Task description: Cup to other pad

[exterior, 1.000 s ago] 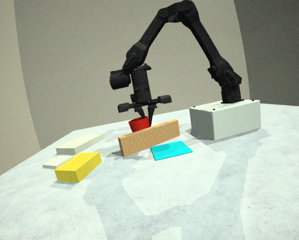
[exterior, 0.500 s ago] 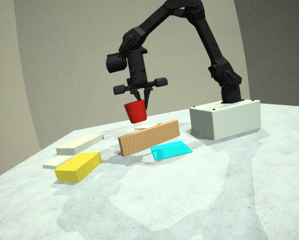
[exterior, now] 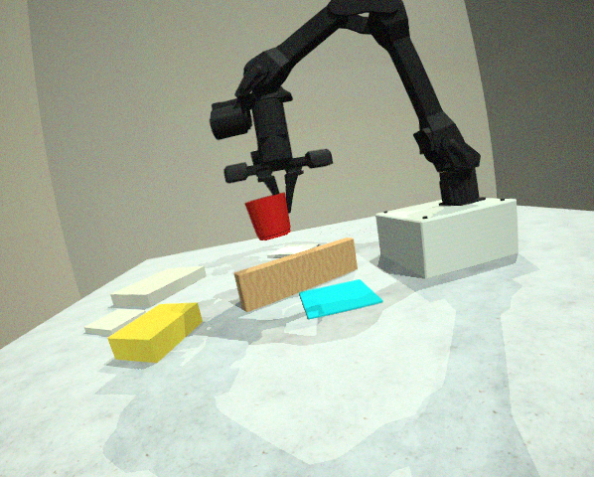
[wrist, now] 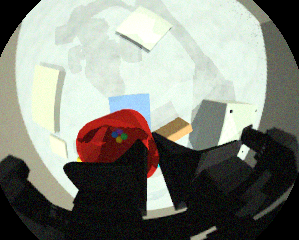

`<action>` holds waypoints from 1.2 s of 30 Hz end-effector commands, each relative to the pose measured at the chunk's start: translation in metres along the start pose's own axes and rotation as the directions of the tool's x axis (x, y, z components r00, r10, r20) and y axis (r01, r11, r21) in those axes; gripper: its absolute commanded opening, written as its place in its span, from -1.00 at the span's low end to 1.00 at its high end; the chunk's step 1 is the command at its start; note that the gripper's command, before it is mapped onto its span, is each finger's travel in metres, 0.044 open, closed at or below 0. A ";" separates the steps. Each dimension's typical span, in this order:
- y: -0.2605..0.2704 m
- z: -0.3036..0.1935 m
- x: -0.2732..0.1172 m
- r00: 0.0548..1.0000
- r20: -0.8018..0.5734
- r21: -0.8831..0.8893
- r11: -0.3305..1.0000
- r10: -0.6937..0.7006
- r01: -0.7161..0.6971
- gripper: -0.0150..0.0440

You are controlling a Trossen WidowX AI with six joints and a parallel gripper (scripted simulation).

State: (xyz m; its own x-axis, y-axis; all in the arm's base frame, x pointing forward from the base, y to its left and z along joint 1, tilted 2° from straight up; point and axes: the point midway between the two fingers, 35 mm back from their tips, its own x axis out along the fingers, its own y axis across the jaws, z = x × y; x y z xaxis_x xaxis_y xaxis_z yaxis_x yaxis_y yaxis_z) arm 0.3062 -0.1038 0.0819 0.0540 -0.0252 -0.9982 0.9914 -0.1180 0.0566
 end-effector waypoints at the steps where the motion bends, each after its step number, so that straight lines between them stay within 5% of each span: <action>1: 0.000 0.000 0.000 1.000 0.000 0.000 1.000 0.000 0.000 -0.49; 36: -0.029 -0.063 0.000 1.000 -0.003 0.005 1.000 -0.002 0.002 -0.49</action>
State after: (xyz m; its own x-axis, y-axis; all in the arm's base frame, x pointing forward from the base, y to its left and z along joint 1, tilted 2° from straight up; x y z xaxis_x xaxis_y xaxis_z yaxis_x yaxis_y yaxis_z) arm 0.2872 -0.0427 0.0776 0.0455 -0.0181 -0.9988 0.9918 -0.1191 0.0474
